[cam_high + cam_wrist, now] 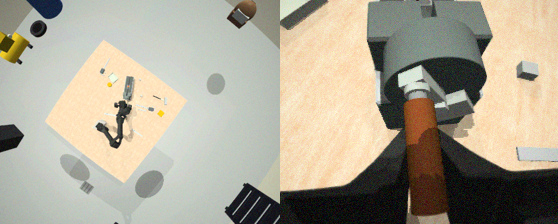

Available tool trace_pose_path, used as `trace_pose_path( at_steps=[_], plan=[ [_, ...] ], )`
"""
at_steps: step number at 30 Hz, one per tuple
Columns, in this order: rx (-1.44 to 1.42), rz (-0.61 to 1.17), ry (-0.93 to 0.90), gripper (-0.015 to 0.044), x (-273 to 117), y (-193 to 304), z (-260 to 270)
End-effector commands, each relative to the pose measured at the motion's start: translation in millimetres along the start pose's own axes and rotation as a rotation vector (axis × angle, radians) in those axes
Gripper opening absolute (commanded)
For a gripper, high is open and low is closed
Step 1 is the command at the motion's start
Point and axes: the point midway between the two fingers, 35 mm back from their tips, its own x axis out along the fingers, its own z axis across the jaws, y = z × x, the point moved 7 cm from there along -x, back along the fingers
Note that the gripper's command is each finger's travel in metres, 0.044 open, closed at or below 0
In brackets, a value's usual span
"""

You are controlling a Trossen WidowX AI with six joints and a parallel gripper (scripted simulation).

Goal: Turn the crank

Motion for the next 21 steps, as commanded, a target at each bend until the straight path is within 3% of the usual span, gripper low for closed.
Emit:
trace_pose_path(
  at_steps=[1, 21],
  plan=[
    [-0.003, 0.008, -0.024, 0.0, 3.5, 2.9, 6.2],
    [-0.003, 0.008, -0.024, 0.0, 5.3, 4.5, 8.0]
  ],
)
